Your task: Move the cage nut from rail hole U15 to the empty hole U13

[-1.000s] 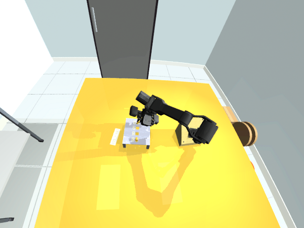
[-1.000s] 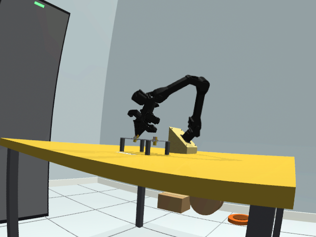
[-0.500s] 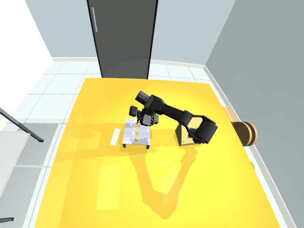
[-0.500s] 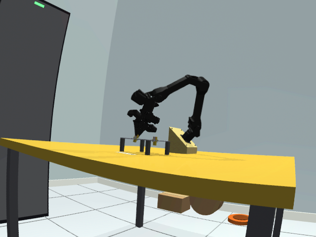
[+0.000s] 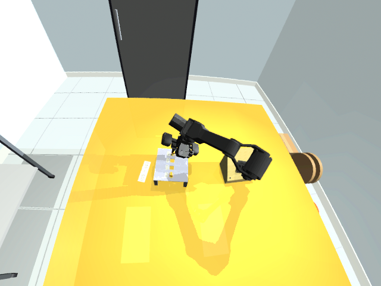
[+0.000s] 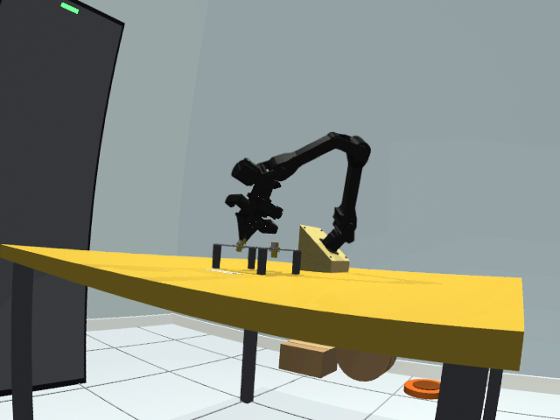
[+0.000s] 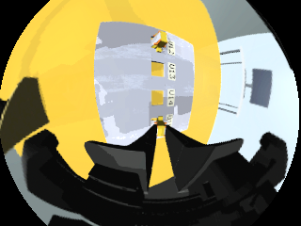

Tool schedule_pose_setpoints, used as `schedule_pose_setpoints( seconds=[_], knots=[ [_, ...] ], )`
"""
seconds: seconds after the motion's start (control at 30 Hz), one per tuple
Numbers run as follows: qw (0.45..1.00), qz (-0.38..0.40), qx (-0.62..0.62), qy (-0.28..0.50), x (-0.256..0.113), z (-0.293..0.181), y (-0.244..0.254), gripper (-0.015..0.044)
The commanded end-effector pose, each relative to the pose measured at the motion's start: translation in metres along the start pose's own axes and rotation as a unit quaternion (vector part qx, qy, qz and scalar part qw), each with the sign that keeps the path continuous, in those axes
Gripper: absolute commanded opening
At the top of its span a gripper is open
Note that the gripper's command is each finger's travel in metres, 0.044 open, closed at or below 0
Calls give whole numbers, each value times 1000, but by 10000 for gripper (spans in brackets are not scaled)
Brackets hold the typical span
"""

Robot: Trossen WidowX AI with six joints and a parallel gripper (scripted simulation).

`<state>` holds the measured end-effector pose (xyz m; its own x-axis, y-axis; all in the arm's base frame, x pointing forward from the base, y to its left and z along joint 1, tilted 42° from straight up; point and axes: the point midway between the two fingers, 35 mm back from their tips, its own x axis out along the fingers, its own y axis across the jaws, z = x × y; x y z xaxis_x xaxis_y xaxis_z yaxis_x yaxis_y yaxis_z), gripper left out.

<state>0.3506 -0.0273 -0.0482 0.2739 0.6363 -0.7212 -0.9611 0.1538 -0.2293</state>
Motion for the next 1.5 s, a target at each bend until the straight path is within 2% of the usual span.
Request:
schedule_pose_setpoints(
  seconds=[0.0,1.47],
  knots=[
    [1000,0,-2,1,0,-1,0,31],
    [1000,12,-3,2,-2,0,-2,31]
  ],
)
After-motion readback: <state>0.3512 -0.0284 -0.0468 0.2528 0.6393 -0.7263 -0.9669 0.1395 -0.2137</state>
